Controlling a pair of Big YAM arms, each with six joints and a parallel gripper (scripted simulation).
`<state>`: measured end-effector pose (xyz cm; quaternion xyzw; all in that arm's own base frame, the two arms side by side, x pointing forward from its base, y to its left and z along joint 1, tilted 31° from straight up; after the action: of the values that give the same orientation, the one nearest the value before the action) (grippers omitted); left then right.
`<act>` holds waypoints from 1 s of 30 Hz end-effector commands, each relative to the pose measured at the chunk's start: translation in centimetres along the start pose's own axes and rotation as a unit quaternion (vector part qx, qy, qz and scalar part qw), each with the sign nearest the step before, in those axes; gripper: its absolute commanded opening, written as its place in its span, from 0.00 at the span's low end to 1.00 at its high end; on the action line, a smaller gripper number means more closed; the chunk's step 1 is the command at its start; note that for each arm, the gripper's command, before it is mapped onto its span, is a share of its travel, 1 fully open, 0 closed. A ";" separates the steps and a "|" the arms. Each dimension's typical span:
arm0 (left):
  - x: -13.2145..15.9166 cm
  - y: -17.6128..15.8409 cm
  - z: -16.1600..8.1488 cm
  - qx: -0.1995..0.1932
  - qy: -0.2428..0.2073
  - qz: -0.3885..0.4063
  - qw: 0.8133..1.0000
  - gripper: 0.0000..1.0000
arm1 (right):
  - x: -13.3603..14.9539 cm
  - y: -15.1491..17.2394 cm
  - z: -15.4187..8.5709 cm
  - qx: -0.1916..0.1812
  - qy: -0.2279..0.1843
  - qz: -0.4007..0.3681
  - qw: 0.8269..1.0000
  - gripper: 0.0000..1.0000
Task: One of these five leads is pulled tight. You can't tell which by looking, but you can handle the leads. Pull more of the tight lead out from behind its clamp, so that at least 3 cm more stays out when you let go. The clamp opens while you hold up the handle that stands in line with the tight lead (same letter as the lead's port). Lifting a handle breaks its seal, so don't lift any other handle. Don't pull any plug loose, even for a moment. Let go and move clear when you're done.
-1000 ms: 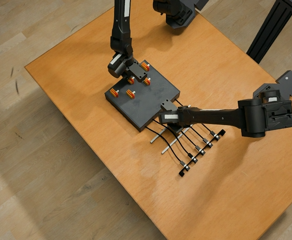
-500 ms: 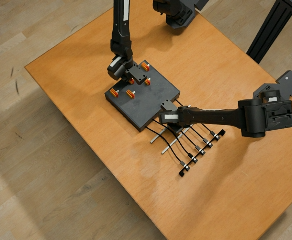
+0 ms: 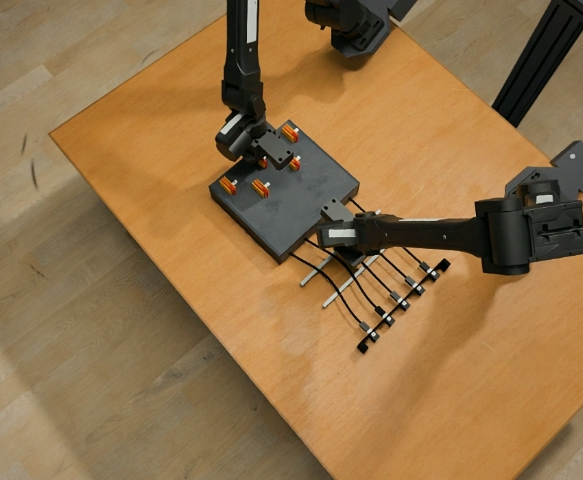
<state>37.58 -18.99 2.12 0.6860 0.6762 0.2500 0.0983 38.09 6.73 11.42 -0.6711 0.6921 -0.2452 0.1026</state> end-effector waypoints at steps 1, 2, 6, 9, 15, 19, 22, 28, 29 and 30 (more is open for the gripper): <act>-0.3 0.4 -0.2 -0.004 -0.004 0.000 1.000 0.00 | 0.0 -0.8 -0.3 0.012 -0.003 0.004 1.000 0.10; -0.3 0.4 -0.2 -0.004 -0.004 0.000 1.000 0.00 | 0.0 -0.8 -0.3 0.012 -0.003 0.004 1.000 0.09; -0.3 0.4 -0.2 -0.004 -0.004 0.000 1.000 0.00 | 0.0 -0.8 -0.3 0.012 -0.003 0.004 1.000 0.06; -0.3 0.4 -0.2 -0.004 -0.004 0.000 1.000 0.00 | -0.1 -0.6 -0.3 0.007 -0.002 0.002 1.000 0.00; -0.3 0.4 -0.2 -0.004 -0.004 0.000 1.000 0.00 | -0.2 -2.1 -1.3 0.031 -0.009 0.006 0.999 0.05; -0.3 0.4 -0.2 -0.004 -0.004 0.000 1.000 0.00 | -0.8 -2.6 -2.1 0.041 -0.016 0.004 0.999 0.05; -0.3 0.4 -0.2 -0.004 -0.004 0.000 1.000 0.00 | -0.7 -2.5 -2.3 0.040 -0.016 0.003 0.999 0.05; -0.3 0.4 -0.2 -0.004 -0.004 0.000 1.000 0.00 | -0.9 -3.2 -3.2 0.052 -0.021 0.008 0.998 0.05; -0.3 0.4 -0.2 -0.004 -0.004 0.000 1.000 0.00 | -0.9 -3.2 -3.2 0.052 -0.021 0.008 0.998 0.05; -0.3 0.4 -0.2 -0.004 -0.004 0.000 1.000 0.00 | -0.8 -3.2 -3.3 0.052 -0.021 0.009 0.998 0.05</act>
<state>37.58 -18.99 2.12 0.6860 0.6762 0.2500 0.0983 38.04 6.74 11.51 -0.6711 0.6918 -0.2453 0.1040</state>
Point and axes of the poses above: on each arm, the point where the finger pads meet when closed, its own z axis out along the fingers, its own y axis across the jaws, x = y × z, the point moved 4 cm from there along -z, back along the fingers, and after that the axes turned 4 degrees about z, right-handed, at the moved point
